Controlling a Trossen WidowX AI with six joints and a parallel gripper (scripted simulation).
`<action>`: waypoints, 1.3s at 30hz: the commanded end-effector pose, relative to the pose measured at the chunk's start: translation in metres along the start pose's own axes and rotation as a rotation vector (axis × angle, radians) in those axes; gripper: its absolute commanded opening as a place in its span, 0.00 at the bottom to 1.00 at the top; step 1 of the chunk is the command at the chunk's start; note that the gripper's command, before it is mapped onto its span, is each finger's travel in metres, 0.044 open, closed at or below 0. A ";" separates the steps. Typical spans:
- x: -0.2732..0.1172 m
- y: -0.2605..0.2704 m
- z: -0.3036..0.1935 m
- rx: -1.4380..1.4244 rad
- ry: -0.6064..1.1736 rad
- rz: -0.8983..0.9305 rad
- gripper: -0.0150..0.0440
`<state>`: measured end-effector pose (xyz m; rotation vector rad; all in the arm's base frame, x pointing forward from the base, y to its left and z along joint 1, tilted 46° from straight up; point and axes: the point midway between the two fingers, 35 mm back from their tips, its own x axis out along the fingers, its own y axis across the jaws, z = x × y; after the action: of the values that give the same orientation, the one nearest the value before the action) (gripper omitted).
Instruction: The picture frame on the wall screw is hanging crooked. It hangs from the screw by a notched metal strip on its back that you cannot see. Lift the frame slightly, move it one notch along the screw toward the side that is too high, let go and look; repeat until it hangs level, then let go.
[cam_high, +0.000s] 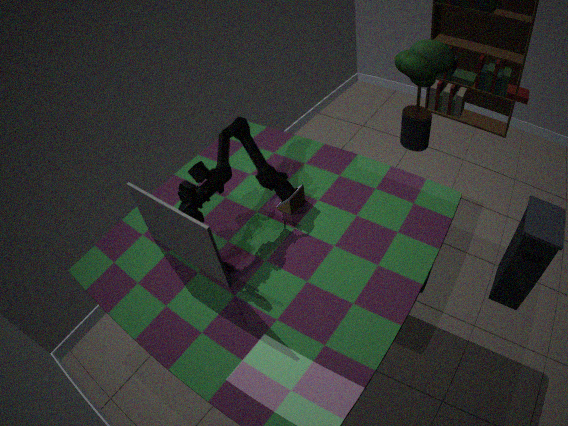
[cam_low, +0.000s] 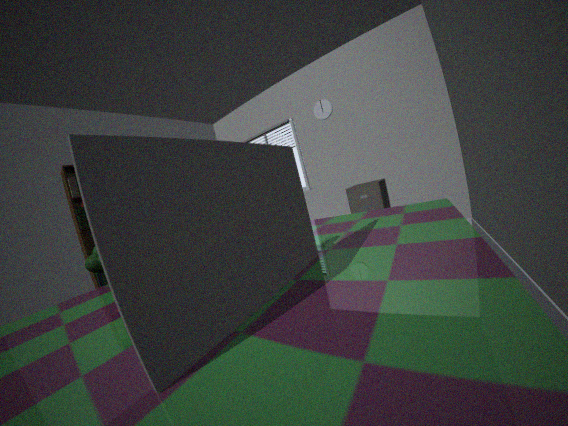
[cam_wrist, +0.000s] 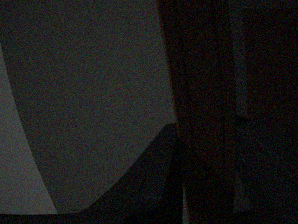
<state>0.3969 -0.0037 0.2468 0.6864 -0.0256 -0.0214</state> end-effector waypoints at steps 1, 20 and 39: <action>0.000 0.000 0.000 0.024 0.000 -0.004 0.25; 0.000 0.001 0.000 0.078 0.000 0.000 0.48; -0.088 -0.003 0.003 -0.170 0.003 -0.003 0.69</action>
<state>0.3353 -0.0058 0.2528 0.5965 -0.0283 -0.0262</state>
